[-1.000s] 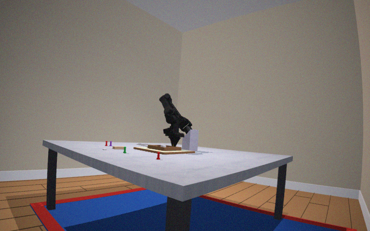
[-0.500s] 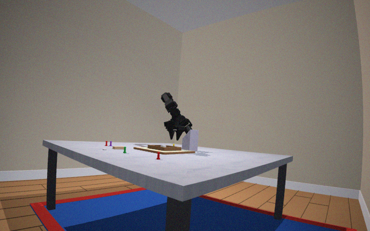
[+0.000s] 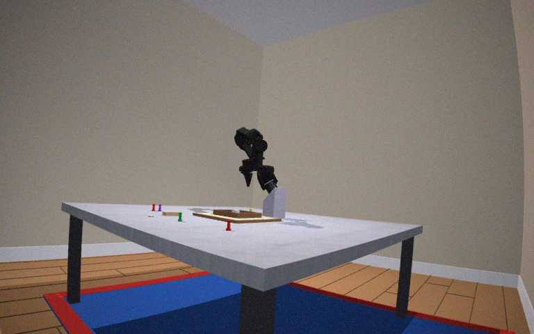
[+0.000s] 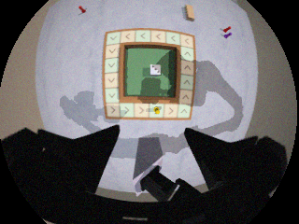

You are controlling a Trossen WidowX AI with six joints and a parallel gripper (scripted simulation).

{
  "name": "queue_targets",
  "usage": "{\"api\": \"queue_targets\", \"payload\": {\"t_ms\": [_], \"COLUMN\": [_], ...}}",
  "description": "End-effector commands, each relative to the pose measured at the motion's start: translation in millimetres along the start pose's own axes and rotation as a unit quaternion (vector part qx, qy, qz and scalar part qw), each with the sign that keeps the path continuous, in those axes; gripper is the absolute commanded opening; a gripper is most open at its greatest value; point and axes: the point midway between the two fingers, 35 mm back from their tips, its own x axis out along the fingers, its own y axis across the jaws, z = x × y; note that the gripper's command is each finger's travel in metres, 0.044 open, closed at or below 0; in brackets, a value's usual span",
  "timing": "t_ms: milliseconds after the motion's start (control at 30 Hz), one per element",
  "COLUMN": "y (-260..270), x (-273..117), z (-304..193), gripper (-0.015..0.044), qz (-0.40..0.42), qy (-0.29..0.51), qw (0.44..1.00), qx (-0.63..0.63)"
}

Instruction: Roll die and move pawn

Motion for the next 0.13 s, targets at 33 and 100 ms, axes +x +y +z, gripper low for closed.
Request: {"api": "queue_targets", "payload": {"t_ms": [33,100], "y": [-0.3,-0.3], "x": [1.0,1.0], "z": [-0.2,-0.2], "gripper": [0.044,0.044], "qz": [-0.001,-0.001], "qy": [-0.001,-0.001], "qw": [1.0,1.0], "qx": [0.001,0.001]}}
